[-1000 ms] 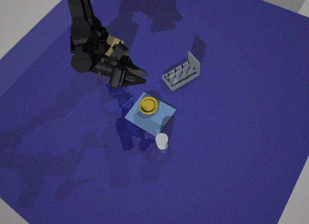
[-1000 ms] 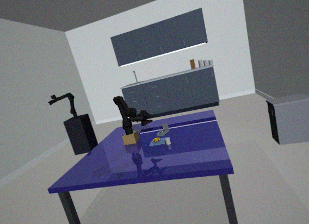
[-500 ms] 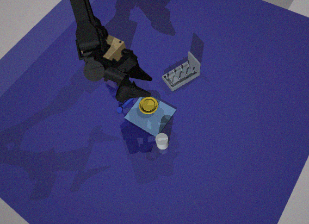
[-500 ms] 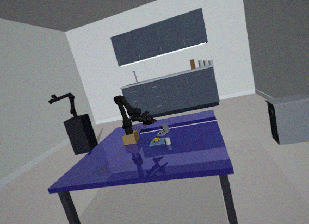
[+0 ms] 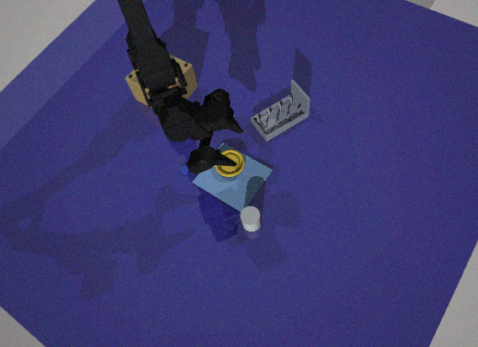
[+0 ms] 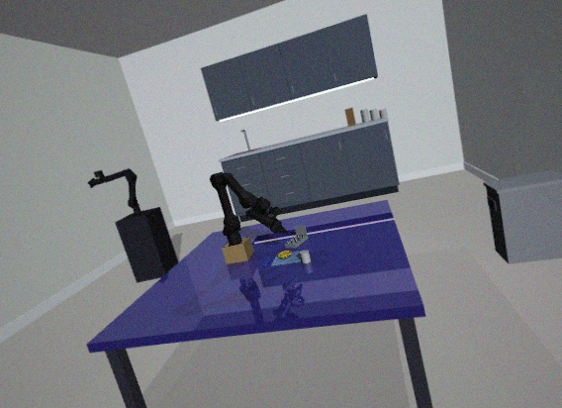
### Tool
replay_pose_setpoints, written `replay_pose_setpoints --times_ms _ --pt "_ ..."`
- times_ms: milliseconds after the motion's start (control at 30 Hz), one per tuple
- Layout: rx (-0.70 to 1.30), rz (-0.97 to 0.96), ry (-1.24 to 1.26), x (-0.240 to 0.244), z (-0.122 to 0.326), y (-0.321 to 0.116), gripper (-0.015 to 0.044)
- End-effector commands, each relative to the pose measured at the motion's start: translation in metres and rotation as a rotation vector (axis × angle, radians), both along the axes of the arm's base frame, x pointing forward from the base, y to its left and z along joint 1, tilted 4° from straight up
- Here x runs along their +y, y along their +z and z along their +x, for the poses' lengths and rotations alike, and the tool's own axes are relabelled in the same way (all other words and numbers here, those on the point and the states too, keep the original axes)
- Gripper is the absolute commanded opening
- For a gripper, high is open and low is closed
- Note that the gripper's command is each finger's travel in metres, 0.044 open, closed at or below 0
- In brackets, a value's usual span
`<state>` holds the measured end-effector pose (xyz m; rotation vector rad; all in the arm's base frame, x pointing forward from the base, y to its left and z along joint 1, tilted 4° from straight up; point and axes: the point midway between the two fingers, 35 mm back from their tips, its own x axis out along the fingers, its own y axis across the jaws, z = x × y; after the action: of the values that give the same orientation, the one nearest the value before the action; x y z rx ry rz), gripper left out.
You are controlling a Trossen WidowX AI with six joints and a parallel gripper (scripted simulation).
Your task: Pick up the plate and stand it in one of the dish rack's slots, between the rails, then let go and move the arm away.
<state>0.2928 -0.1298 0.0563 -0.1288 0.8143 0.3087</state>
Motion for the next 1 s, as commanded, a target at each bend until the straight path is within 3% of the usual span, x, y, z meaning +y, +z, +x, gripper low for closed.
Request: replay_pose_setpoints --times_ms 0,733,967 --pt "0.105 0.034 -0.049 0.002 0.000 -0.012 0.0400" --pt "0.730 -0.006 -0.386 0.018 -0.018 -0.056 0.0400" --pt "0.765 -0.024 -0.409 0.018 -0.020 -0.058 0.0400"
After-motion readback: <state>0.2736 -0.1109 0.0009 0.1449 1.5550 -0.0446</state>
